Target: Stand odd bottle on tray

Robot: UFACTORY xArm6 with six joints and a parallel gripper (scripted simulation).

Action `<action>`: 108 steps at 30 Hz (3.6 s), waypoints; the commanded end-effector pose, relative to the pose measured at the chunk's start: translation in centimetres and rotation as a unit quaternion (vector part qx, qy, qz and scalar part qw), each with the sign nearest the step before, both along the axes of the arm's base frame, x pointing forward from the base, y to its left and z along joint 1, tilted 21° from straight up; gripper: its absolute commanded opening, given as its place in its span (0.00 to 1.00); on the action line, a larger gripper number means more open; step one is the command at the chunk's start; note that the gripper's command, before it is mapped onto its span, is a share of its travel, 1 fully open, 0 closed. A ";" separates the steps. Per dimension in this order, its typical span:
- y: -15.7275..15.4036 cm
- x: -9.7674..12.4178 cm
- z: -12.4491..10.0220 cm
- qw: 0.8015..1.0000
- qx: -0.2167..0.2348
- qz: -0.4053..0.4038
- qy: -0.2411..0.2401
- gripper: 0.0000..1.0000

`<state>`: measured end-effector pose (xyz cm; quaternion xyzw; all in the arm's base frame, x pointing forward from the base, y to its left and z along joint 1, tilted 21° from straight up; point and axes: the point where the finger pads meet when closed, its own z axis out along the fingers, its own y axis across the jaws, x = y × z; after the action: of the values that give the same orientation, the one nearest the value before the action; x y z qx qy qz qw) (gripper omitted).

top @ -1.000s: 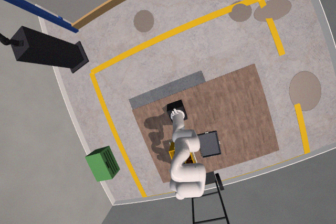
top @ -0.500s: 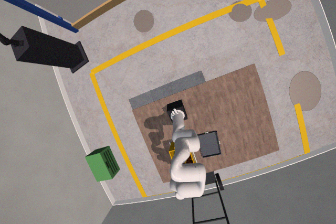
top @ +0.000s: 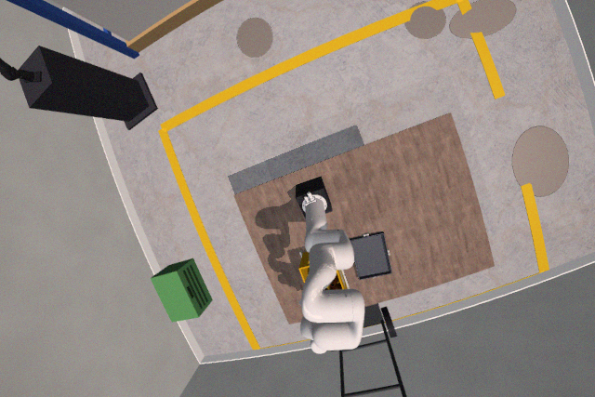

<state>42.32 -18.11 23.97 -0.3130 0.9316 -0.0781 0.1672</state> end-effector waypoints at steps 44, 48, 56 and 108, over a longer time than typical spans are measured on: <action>0.2 -2.0 5.5 1.000 -0.001 0.000 -0.002 0.65; 0.3 -2.5 6.6 1.000 -0.001 0.000 -0.002 0.65; 0.3 -2.9 7.7 1.000 -0.001 0.000 -0.002 0.65; 7.3 -2.4 7.9 1.000 -0.001 0.000 -0.001 0.00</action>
<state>39.63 -14.08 31.71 -0.3145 0.9313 -0.0755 0.1674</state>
